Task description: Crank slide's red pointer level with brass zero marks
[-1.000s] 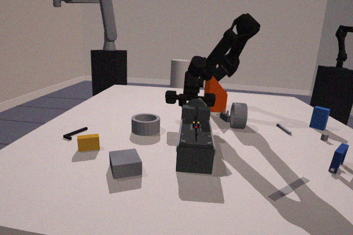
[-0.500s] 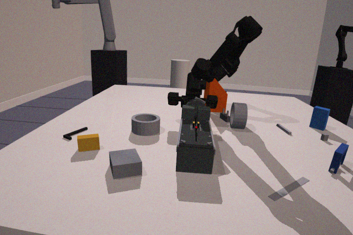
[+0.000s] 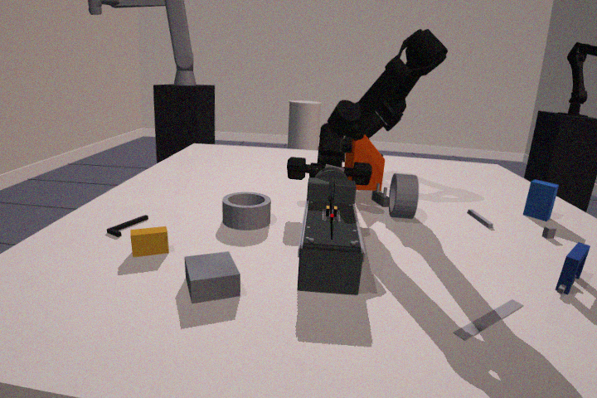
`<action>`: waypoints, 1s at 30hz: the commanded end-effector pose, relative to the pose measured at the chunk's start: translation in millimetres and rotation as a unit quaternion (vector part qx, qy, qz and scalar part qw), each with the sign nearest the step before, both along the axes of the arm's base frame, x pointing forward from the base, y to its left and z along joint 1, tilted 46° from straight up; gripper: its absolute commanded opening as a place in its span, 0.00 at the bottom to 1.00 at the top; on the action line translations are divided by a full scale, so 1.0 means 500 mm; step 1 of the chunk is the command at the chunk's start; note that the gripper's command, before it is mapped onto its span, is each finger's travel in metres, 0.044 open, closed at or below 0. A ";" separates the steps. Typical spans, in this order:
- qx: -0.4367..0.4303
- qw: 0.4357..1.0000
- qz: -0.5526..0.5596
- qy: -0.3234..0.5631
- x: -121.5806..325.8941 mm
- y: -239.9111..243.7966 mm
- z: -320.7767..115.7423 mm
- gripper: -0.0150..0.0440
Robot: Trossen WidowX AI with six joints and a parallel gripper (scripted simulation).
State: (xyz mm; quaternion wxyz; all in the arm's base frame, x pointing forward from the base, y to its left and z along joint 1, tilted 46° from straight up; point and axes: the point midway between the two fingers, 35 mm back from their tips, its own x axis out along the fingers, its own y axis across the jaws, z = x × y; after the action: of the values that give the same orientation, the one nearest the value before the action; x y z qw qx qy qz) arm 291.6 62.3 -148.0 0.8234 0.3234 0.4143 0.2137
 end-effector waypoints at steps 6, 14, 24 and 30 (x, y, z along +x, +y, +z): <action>0.005 1.000 0.010 -0.003 -0.003 0.018 0.015 0.25; 0.005 1.000 0.010 -0.003 -0.003 0.022 0.023 0.25; 0.006 1.000 0.010 -0.003 -0.003 0.026 0.037 0.25; 0.006 1.000 0.010 -0.003 -0.003 0.028 0.047 0.25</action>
State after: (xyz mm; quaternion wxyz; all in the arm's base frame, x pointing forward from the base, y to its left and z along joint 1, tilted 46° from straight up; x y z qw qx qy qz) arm 290.3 73.4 -132.4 0.8211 0.3222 0.4171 0.2189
